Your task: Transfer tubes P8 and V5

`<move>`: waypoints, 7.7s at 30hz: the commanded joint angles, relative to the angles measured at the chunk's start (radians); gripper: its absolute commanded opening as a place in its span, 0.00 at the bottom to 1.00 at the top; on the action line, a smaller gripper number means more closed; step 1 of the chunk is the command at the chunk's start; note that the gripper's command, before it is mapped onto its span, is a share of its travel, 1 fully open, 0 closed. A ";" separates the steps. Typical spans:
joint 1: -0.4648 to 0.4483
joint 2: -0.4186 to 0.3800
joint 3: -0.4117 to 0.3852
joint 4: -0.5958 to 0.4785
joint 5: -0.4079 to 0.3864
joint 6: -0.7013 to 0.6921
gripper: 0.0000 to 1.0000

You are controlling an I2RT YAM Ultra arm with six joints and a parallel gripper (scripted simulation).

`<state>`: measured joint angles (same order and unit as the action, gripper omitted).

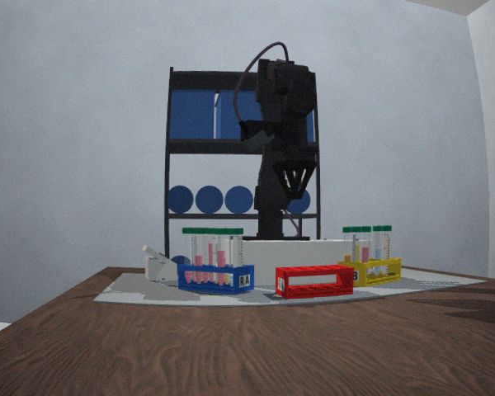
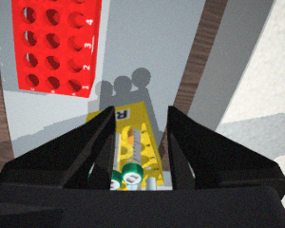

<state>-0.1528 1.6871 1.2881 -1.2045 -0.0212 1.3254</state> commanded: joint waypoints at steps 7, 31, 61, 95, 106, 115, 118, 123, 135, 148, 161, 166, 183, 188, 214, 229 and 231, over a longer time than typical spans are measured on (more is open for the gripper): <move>-0.141 -0.069 -0.038 -0.025 0.014 -0.122 0.30; -0.529 -0.016 0.020 -0.014 0.021 -0.510 0.30; -0.478 -0.002 -0.105 0.095 0.011 -0.463 0.30; -0.470 0.002 -0.189 0.237 0.010 -0.459 0.30; -0.474 0.001 -0.215 0.246 0.011 -0.459 0.30; -0.478 0.002 -0.227 0.259 0.011 -0.462 0.30; -0.479 0.003 -0.219 0.263 0.011 -0.462 0.30; -0.480 0.005 -0.235 0.269 0.011 -0.463 0.30; -0.484 0.047 -0.244 0.291 0.011 -0.466 0.30; -0.479 0.032 -0.233 0.285 0.013 -0.466 0.00; -0.479 0.032 -0.233 0.285 0.013 -0.466 0.00; -0.479 0.032 -0.233 0.285 0.013 -0.466 0.00; -0.488 0.004 -0.195 0.246 0.014 -0.470 0.00; -0.486 0.000 -0.184 0.230 0.015 -0.470 0.00; -0.477 -0.032 -0.123 0.138 0.014 -0.464 0.00; -0.478 -0.043 -0.082 0.086 0.014 -0.465 0.00; -0.479 -0.044 -0.075 0.078 0.014 -0.465 0.00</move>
<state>-0.6315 1.6825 1.1736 -1.0977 -0.0093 0.8608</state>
